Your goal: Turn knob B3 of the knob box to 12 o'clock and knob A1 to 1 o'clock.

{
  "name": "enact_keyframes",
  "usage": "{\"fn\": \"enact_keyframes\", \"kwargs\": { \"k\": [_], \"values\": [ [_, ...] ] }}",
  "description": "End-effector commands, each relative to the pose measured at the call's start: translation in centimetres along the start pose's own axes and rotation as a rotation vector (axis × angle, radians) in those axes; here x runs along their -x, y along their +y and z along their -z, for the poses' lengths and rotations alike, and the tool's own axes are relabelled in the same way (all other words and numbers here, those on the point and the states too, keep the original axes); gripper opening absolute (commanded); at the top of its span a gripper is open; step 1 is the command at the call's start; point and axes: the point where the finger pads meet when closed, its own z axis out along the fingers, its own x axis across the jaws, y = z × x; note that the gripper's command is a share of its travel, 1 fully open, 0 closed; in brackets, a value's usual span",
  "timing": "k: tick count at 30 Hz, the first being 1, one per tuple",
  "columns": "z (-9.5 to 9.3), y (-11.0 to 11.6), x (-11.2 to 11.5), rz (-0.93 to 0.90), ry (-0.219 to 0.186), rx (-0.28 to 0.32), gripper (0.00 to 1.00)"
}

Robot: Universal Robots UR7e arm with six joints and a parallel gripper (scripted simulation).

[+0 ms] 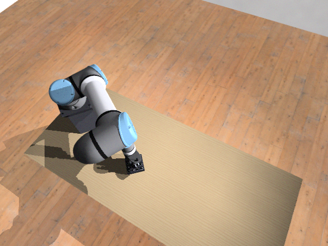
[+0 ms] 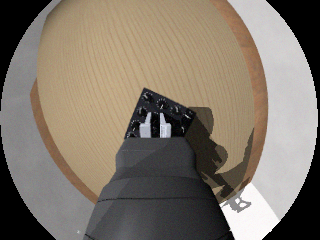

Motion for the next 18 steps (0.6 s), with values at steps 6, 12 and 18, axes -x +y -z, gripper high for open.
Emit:
{"fn": "enact_keyframes", "kwargs": {
  "k": [6, 12, 18],
  "values": [
    [0.04, -0.04, 0.01, -0.184, 0.003, 0.000, 0.30],
    [0.04, -0.04, 0.01, -0.243, 0.003, 0.000, 0.30],
    [0.04, -0.04, 0.01, -0.319, 0.003, 0.000, 0.30]
  ]
}}
